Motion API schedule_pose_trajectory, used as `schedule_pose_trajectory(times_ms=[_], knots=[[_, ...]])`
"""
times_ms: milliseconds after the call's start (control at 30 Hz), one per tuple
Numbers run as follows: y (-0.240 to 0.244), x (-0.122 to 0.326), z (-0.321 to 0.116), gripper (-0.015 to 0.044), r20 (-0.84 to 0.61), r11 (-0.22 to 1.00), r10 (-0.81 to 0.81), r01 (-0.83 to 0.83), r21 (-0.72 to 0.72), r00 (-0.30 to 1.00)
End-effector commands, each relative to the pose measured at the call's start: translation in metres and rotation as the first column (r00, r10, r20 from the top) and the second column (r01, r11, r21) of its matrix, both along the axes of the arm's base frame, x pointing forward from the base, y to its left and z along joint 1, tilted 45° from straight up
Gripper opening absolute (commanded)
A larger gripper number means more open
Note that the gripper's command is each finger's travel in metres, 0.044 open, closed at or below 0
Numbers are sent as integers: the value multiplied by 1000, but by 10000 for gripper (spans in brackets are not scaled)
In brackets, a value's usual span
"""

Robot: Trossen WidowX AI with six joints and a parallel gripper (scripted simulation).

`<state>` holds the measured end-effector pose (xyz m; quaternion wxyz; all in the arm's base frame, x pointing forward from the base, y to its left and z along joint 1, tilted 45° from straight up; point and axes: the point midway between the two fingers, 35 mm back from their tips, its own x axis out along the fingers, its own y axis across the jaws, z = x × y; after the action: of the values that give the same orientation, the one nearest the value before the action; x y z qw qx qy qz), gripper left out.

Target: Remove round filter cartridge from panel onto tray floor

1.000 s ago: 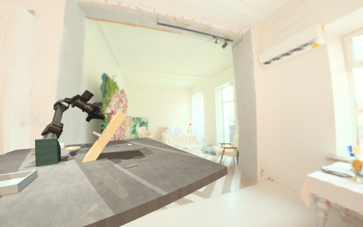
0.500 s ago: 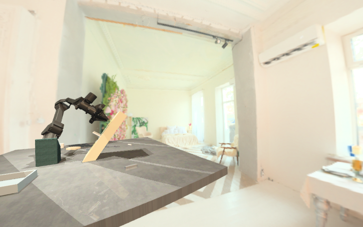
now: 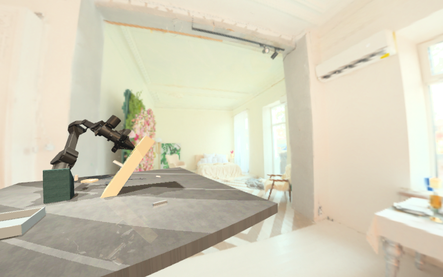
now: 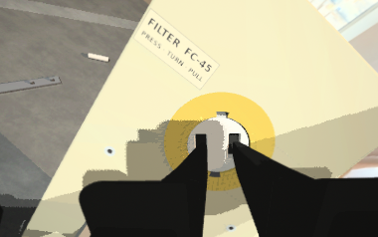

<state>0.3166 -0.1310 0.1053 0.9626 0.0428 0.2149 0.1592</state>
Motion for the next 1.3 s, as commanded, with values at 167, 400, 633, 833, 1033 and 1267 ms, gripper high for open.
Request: schedule_pose_trajectory(times_ms=[167, 400, 633, 833, 1033, 1267], knots=[[1, -1, -5, 88, -9, 1000, -5, 5, 9, 1000], [0, 0, -4, 88, -9, 1000, -5, 5, 9, 1000], [0, 1, -3, 88, -9, 1000, -5, 5, 9, 1000], [0, 1, -2, 88, -9, 1000, -5, 5, 9, 1000], [0, 3, -3, 88, -9, 1000, -5, 5, 9, 1000], [1, 4, -4, 88, -9, 1000, -5, 5, 9, 1000]])
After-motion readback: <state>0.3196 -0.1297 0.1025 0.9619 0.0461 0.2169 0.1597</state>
